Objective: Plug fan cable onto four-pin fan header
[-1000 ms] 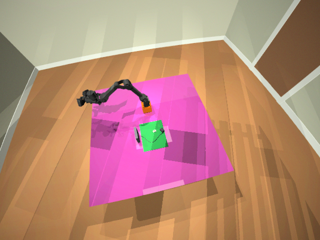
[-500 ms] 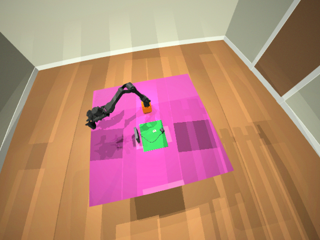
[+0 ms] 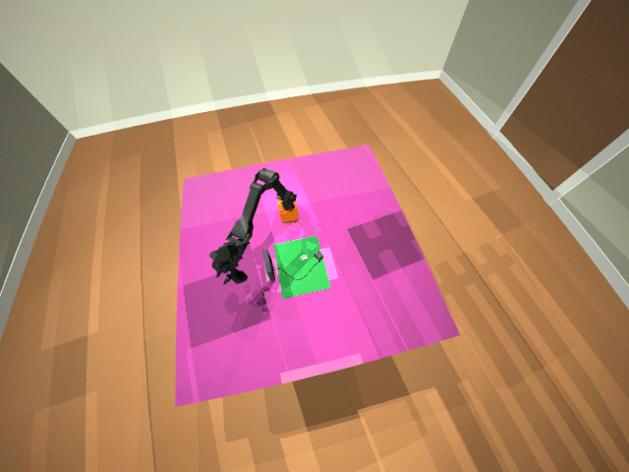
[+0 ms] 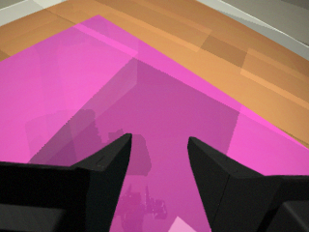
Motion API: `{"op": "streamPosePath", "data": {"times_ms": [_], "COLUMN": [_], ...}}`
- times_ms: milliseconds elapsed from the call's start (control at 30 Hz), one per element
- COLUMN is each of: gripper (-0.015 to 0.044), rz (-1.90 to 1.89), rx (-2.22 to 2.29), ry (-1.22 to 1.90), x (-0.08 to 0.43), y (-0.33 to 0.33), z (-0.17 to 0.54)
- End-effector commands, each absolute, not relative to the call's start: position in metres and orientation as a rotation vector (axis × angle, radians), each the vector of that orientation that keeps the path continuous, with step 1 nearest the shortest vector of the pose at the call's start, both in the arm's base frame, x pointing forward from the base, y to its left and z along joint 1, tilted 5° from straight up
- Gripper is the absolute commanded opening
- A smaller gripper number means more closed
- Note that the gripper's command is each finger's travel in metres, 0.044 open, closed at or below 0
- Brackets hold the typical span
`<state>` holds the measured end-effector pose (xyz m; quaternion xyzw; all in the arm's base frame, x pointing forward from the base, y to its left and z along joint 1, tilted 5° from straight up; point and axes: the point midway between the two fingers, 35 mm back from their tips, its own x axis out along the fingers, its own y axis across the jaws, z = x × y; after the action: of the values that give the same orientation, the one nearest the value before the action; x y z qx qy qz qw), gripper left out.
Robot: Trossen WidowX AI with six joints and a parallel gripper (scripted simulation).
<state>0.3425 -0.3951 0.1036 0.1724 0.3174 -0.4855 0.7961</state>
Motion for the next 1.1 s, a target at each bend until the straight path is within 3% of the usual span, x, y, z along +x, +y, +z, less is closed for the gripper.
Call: {"op": "streamPosePath", "data": {"times_ms": [0, 400, 800, 1067], "gripper": [0.0210, 0.0210, 0.0210, 0.0210], "rz": [-0.867, -0.374, 0.221, 0.312], "rx": [0.312, 0.111, -0.161, -0.207], "ry": [0.832, 1.199, 1.571, 1.639], "x": [0.374, 0.409, 0.353, 0.336], "y": [-0.335, -0.158, 0.028, 0.055], "z": [0.087, 0.053, 0.034, 0.034]}}
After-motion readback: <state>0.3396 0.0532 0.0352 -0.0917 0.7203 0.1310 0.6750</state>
